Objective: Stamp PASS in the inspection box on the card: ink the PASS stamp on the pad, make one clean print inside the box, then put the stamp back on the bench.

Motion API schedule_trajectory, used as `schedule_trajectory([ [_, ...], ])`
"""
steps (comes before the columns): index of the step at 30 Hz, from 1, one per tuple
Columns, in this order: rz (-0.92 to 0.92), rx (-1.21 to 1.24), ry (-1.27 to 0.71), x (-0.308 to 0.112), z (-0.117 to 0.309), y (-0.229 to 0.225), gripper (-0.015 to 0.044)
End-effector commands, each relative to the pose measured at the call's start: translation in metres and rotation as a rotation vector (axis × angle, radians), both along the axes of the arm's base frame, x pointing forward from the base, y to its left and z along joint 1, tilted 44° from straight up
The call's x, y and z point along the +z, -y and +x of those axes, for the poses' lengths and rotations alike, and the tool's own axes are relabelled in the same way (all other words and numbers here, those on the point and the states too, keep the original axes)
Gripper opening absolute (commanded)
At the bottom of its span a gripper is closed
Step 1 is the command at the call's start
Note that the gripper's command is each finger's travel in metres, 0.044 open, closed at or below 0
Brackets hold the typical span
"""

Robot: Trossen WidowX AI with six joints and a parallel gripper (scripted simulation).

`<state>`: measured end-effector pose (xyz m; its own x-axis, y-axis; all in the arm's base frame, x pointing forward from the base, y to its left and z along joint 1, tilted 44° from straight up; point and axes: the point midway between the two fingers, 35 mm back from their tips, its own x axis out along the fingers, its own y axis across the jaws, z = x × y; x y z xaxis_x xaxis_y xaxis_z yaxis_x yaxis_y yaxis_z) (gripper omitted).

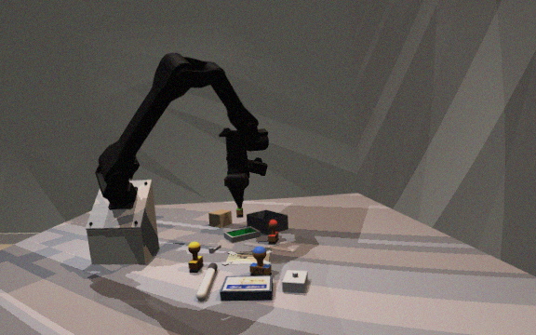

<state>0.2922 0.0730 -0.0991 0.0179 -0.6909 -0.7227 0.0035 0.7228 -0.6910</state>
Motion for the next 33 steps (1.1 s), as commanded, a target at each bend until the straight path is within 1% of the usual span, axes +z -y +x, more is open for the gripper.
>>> schedule_trajectory([
  [1, -0.001, 0.003, -0.005, -0.001, 0.002, 0.002, 0.0000],
  [33, 0.053, -0.001, -0.006, -0.015, 0.003, 0.019, 0.0000],
])
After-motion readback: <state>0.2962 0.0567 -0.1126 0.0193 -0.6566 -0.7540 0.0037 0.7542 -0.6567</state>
